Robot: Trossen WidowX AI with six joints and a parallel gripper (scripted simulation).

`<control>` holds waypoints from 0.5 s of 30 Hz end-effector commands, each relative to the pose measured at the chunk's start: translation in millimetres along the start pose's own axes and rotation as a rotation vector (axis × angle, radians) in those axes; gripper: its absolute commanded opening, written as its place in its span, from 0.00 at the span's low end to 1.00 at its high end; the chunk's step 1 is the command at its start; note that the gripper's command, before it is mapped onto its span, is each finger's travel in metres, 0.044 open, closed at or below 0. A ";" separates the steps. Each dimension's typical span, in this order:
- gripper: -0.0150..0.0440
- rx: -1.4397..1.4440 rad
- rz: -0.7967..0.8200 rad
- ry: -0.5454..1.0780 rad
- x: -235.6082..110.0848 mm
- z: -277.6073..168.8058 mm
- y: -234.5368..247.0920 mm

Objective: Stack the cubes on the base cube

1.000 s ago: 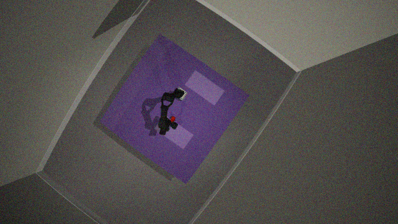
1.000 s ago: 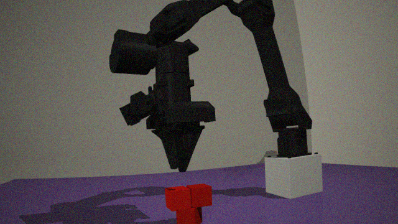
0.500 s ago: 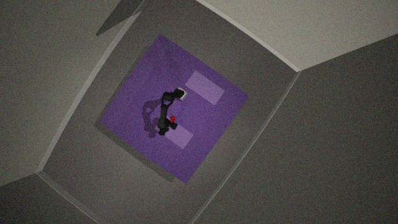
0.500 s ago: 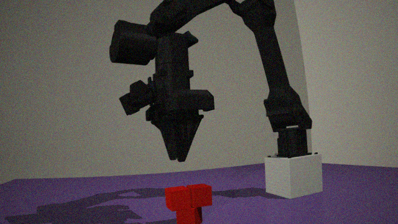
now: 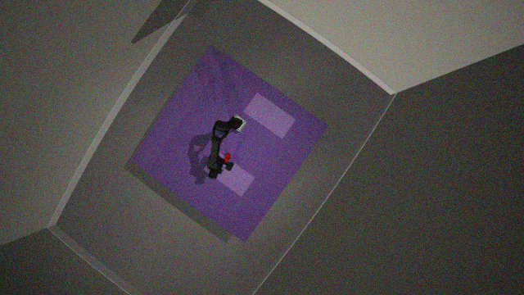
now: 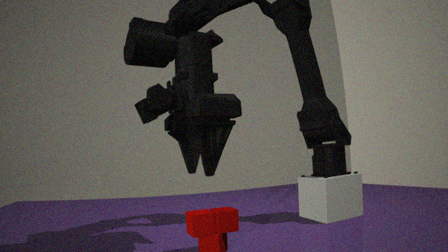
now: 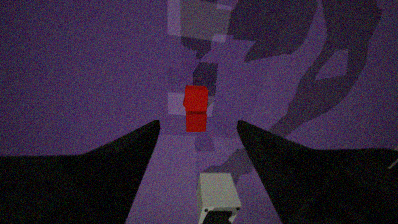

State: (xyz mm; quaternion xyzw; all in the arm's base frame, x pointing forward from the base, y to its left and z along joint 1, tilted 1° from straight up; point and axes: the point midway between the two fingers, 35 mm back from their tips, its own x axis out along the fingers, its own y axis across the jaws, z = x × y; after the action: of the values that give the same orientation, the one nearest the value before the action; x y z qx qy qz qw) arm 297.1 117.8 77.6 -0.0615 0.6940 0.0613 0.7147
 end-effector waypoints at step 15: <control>0.93 0.000 0.012 0.003 -5.7 -50.8 112.3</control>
State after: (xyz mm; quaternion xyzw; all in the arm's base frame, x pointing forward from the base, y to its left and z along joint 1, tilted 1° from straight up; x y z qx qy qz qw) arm 251.6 195.9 80.5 -0.0588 0.6937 0.0646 0.7149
